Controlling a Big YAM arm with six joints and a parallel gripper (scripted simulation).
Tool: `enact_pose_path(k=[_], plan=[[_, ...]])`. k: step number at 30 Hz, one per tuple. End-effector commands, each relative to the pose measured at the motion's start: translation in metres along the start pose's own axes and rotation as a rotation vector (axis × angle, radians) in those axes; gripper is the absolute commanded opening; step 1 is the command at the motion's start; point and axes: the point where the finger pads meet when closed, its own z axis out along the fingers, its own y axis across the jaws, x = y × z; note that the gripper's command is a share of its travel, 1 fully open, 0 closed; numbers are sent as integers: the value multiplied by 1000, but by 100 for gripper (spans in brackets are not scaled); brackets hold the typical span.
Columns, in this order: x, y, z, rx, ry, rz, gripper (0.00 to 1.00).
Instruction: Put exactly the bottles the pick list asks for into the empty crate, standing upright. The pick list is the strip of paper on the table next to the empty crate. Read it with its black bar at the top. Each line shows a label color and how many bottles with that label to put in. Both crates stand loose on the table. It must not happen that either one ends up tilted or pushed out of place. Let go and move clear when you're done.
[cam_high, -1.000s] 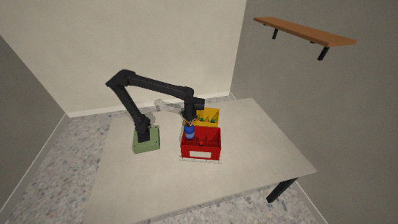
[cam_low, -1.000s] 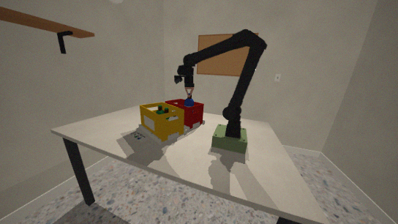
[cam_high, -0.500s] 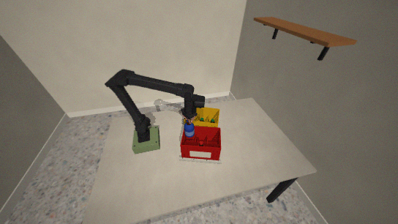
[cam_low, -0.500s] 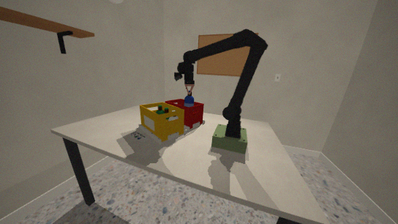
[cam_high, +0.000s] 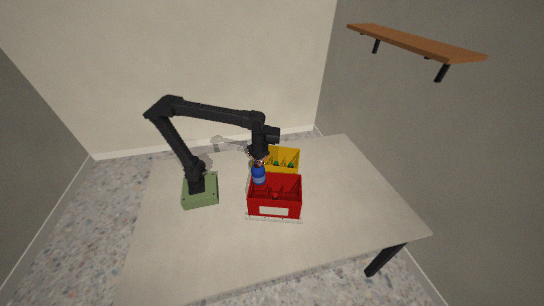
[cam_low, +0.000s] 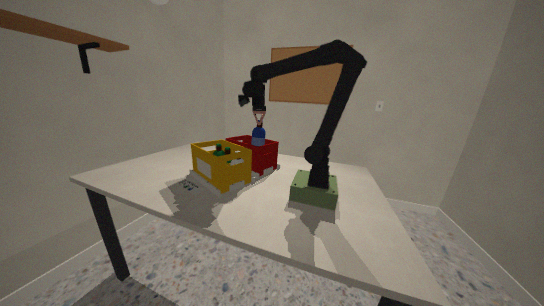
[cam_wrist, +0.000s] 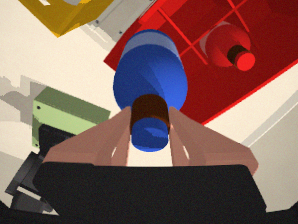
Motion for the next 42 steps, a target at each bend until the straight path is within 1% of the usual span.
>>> enact_pose_path(k=[1, 15, 20, 22, 23, 27, 31, 39, 40, 42], plan=[[-7, -12, -57, 71, -72, -5, 0], [-7, -13, -72, 72, -71, -5, 0], [-11, -16, -67, 56, -57, -6, 0], [-11, -16, -67, 56, -57, -6, 0], [-9, -14, -74, 69, -69, -6, 0], [-12, -17, -71, 57, -58, -5, 0], [-12, -17, -75, 62, -63, -7, 0], [-14, -19, -76, 60, -60, -6, 0], [-12, -18, -81, 69, -69, -6, 0], [-13, -19, -79, 64, -65, -6, 0]])
